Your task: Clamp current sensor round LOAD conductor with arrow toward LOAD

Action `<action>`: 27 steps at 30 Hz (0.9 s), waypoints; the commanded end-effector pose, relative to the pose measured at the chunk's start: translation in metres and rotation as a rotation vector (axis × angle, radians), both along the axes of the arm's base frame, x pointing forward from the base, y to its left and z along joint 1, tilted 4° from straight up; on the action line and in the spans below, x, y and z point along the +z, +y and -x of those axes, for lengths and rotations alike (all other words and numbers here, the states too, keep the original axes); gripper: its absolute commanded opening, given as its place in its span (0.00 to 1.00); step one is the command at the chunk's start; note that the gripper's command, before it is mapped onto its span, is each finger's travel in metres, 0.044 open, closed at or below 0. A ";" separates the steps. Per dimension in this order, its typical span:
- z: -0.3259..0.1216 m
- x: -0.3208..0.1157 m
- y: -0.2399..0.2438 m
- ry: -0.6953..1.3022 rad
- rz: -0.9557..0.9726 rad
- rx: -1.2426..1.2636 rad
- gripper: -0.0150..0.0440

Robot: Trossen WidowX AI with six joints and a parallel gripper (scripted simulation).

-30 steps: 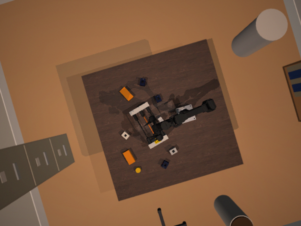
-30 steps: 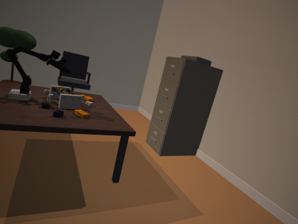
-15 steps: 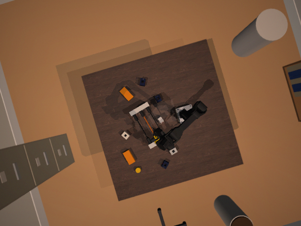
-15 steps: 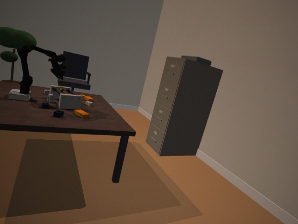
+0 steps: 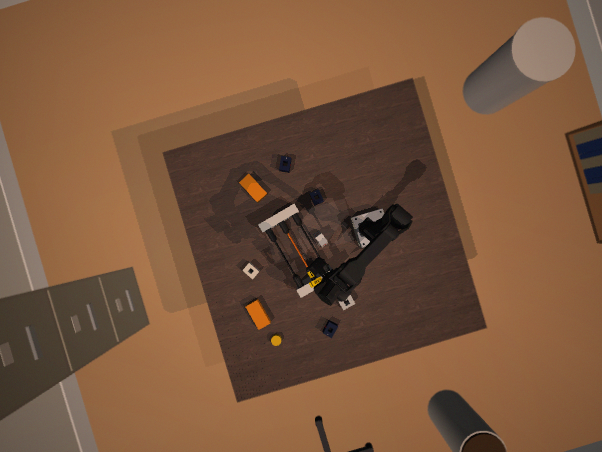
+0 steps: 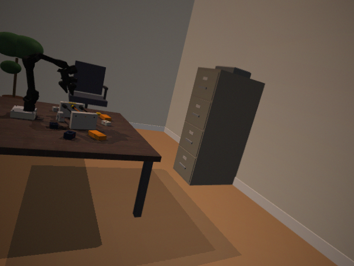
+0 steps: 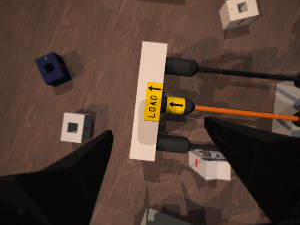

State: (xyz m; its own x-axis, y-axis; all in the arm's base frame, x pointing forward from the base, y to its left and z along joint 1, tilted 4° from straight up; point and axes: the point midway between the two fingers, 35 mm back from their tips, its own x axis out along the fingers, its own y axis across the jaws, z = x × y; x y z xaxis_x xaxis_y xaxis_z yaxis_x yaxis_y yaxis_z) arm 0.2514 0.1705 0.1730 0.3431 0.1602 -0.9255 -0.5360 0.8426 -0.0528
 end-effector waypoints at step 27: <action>0.024 -0.075 -0.153 0.344 0.204 -0.159 1.00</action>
